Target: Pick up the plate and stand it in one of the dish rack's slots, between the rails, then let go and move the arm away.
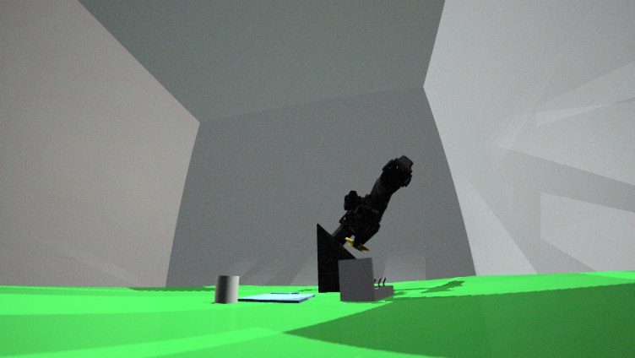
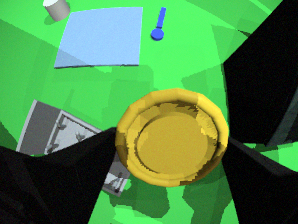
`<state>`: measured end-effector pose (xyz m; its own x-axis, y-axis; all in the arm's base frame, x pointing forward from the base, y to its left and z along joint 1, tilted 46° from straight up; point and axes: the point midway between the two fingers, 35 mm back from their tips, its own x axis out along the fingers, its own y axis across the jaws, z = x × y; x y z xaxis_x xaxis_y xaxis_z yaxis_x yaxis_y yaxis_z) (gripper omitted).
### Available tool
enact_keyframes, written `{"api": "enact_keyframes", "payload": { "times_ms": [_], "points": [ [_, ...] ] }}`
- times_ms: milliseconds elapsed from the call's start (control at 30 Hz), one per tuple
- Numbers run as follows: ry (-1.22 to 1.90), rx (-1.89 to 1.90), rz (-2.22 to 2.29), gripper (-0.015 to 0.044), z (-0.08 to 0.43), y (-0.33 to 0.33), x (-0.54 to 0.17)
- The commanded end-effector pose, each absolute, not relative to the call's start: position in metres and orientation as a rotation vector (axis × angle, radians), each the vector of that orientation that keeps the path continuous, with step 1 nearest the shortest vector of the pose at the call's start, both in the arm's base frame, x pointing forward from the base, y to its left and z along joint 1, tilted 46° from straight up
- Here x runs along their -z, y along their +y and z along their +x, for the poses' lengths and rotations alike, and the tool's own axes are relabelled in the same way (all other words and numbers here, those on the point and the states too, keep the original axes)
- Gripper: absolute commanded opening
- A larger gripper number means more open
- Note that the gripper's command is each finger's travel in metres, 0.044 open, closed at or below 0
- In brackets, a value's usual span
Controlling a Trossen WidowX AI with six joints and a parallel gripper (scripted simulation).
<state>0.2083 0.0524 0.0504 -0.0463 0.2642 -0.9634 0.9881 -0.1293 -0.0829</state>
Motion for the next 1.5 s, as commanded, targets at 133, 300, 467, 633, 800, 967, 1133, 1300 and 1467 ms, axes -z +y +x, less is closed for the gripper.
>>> {"api": "enact_keyframes", "payload": {
  "times_ms": [133,300,467,633,800,967,1133,1300,1467],
  "points": [
    [1.261,1.198,1.304,0.0000,0.210,0.052,-0.031],
    [1.182,1.162,1.213,0.0000,0.213,0.053,-0.022],
    [1.100,1.119,1.131,0.0000,0.216,0.055,-0.016],
    [1.016,1.068,1.058,0.0000,0.220,0.057,-0.011],
    [0.928,1.014,0.997,0.0000,0.224,0.061,-0.009],
    [0.838,0.954,0.945,0.0000,0.227,0.065,-0.008],
    [0.748,0.891,0.902,0.0000,0.230,0.071,-0.009],
    [0.657,0.825,0.869,0.0000,0.232,0.077,-0.012],
    [0.567,0.756,0.844,0.0000,0.232,0.084,-0.017]
  ]
}}
